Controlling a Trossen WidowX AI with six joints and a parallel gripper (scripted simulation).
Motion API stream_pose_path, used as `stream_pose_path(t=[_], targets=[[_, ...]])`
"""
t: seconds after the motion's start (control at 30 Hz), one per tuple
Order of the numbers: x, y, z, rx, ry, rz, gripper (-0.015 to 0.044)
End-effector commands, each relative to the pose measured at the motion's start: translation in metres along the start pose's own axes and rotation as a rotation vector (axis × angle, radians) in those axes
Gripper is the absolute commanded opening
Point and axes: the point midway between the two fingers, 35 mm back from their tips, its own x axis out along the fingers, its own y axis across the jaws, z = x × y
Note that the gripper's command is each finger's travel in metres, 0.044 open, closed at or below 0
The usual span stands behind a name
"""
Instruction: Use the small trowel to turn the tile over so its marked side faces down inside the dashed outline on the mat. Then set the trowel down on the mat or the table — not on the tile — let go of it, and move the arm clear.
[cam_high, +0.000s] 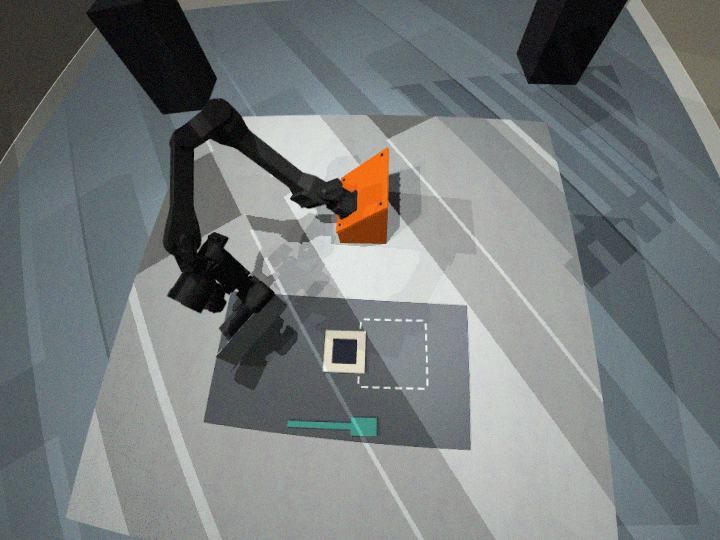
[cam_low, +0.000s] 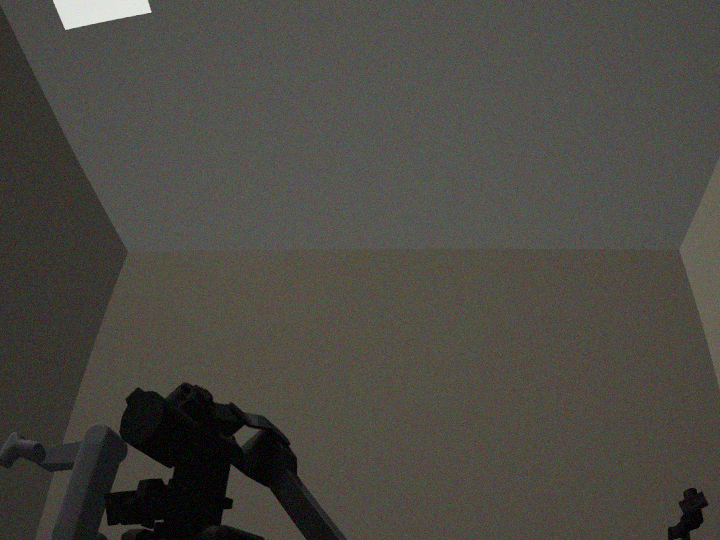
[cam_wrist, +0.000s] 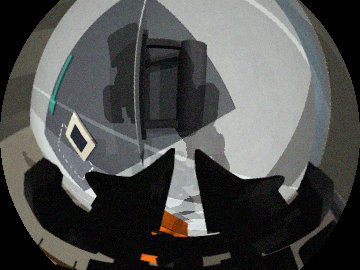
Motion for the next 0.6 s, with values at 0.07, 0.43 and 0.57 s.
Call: stream_pose_path(t=[0.07, 0.43, 0.57], targets=[[0.008, 0.01, -0.004, -0.004, 0.01, -0.008, 0.01], [0.013, 0.022, -0.004, -0.002, 0.01, -0.01, 0.01], [0.013, 0.031, -0.001, -0.002, 0.01, -0.01, 0.01]])
